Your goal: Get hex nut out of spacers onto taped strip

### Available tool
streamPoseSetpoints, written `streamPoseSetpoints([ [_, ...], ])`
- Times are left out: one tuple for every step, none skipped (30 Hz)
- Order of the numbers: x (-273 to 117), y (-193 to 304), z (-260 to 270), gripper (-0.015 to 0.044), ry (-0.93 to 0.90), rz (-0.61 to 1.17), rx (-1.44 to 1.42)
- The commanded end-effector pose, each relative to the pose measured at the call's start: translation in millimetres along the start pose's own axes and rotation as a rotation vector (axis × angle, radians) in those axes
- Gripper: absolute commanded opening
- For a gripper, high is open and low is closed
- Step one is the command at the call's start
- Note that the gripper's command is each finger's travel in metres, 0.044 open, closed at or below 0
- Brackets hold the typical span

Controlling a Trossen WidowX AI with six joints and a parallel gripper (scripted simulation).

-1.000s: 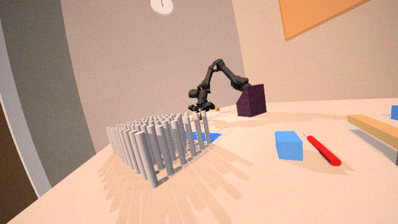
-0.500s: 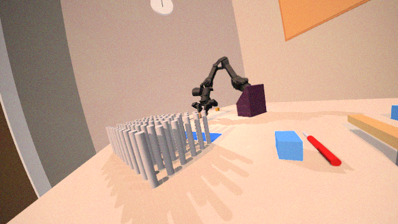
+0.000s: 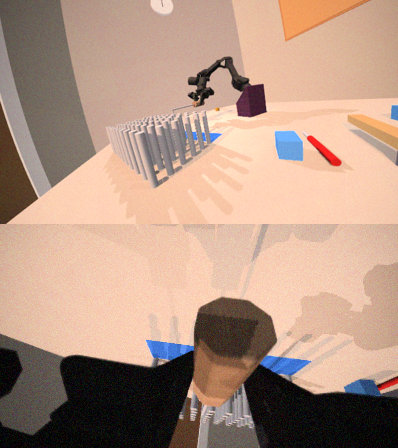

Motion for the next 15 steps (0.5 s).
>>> streamPoseSetpoints([
  [-21.8,13.5,0.4,0.0,-0.011,0.008,0.006],
  [-27.0,16.2,-0.2,0.0,-0.012,0.008,0.006],
  [-32.4,18.8,-0.8,0.0,-0.013,0.009,0.006],
  [-37.8,21.2,-1.5,0.0,-0.014,0.01,0.007],
  [-41.3,22.7,-2.1,0.0,-0.015,0.01,0.006],
  [-43.6,23.5,-2.7,0.0,-0.015,0.011,0.006],
  [-29.5,17.1,-2.5,0.0,-0.006,0.004,-0.004],
  [-29.8,16.8,-2.1,0.0,-0.007,0.001,-0.015],
  [-30.2,16.3,-1.3,0.0,-0.01,-0.003,-0.033],
  [-30.7,15.6,-0.2,0.0,-0.014,-0.01,-0.058],
  [-31.4,14.9,1.0,0.0,-0.019,-0.017,-0.087],
  [-32.1,14.1,2.2,0.0,-0.023,-0.025,-0.116],
  [-32.7,13.3,3.4,0.0,-0.026,-0.033,-0.146],
  [-33.4,12.5,4.7,0.0,-0.03,-0.041,-0.175],
  [-34.2,11.7,5.9,0.0,-0.034,-0.049,-0.204],
])
Point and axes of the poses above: the point midway between the two fingers, 35 mm back from their tips, its own x axis out along the fingers, its own z axis across the jaws, y = z × x, the point moved 2 cm from there along -x, back along the fingers, and after that the axes turned 5 degrees about x, right-handed, at the moved point
